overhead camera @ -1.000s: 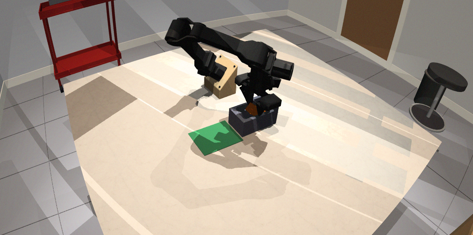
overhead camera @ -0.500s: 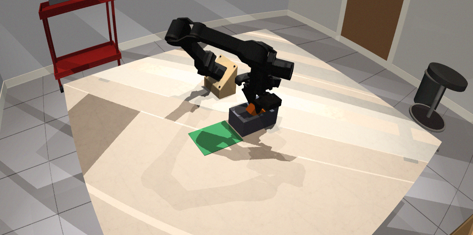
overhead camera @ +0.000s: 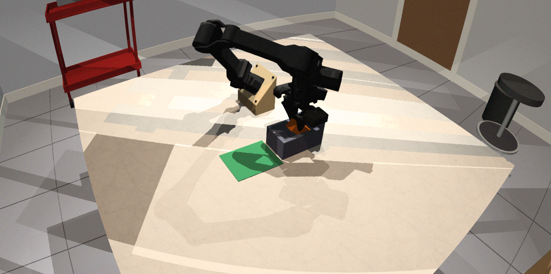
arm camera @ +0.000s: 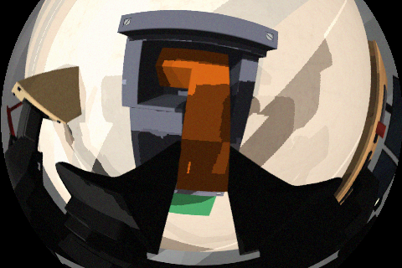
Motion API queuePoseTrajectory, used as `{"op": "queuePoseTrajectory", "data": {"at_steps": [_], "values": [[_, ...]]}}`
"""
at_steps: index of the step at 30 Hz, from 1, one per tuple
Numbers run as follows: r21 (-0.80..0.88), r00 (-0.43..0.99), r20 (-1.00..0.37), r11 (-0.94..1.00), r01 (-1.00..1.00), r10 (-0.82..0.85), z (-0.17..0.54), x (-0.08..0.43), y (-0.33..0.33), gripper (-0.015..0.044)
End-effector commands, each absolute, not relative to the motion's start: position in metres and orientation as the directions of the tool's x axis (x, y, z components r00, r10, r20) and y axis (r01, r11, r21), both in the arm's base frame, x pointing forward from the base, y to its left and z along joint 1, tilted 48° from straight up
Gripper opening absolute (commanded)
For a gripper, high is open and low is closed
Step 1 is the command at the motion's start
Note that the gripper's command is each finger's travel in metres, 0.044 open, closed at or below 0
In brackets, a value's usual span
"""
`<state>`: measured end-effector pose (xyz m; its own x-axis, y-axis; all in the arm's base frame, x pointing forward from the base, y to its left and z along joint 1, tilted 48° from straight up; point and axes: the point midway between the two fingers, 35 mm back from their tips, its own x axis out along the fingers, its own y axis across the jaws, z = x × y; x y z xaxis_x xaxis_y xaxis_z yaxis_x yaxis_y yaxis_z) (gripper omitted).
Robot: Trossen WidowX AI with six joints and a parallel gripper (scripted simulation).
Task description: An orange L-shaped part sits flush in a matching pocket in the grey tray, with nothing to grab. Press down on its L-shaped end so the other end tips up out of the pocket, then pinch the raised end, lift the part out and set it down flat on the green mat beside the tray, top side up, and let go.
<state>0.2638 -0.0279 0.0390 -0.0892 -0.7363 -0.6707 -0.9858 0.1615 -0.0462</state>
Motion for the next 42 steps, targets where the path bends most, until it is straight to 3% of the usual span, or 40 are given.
{"op": "queuePoseTrajectory", "data": {"at_steps": [1,42], "values": [[-0.051,-0.085,-0.675,0.162,-0.985,-0.733,0.043,0.266,-0.022,0.0],[-0.05,-0.085,-0.675,0.16,-0.986,-0.733,0.086,0.271,0.025,0.0]]}}
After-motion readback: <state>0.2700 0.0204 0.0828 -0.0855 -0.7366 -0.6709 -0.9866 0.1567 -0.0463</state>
